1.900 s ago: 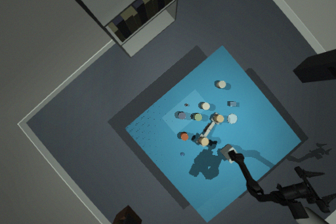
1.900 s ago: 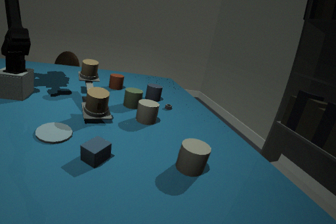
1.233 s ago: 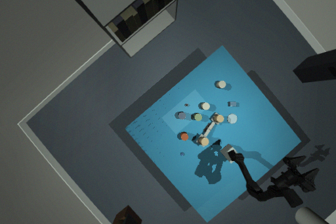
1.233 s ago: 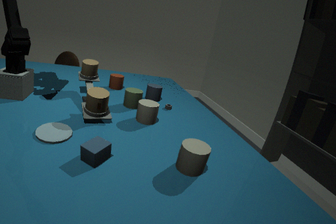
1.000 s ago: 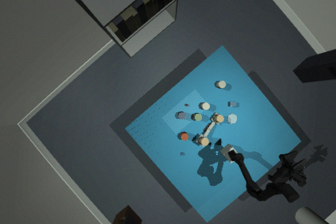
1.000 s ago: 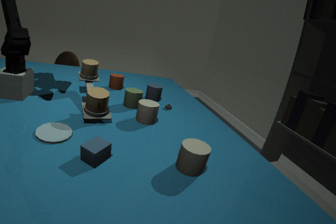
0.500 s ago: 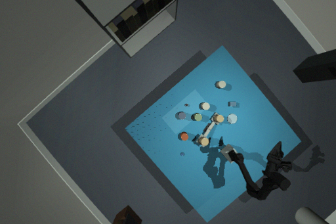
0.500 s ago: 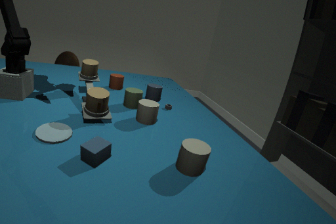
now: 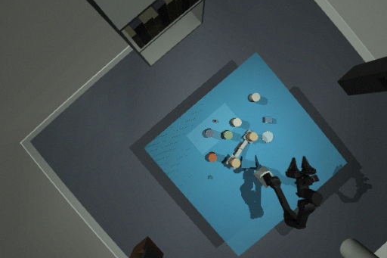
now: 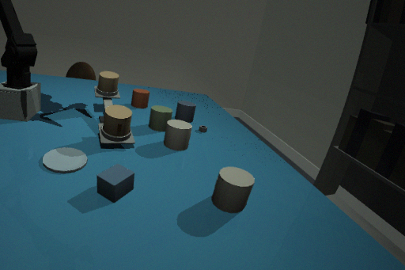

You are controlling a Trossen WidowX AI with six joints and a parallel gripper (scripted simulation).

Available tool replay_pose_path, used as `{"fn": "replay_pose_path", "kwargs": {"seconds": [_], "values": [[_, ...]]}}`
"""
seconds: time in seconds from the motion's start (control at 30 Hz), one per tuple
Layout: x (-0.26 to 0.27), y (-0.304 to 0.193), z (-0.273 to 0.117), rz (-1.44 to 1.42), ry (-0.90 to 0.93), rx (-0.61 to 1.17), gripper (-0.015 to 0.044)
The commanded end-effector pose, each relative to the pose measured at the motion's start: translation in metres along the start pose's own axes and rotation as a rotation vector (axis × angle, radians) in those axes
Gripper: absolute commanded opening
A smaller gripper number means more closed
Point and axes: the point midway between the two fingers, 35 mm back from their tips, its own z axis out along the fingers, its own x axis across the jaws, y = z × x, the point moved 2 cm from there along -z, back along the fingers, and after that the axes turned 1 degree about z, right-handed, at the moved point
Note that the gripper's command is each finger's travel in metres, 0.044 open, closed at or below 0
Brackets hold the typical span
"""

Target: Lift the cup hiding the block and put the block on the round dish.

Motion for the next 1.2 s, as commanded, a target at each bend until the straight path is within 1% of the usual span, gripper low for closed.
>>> {"fn": "replay_pose_path", "kwargs": {"seconds": [0.0,0.3,0.6,1.17], "values": [[-0.001,-0.021,0.002,-0.079,0.029,0.072,0.044],[-0.005,-0.082,0.003,-0.288,0.127,0.266,0.044],[-0.011,-0.143,-0.005,-0.482,0.268,0.448,0.044],[-0.028,-0.256,-0.043,-0.78,0.647,0.738,0.044]]}}
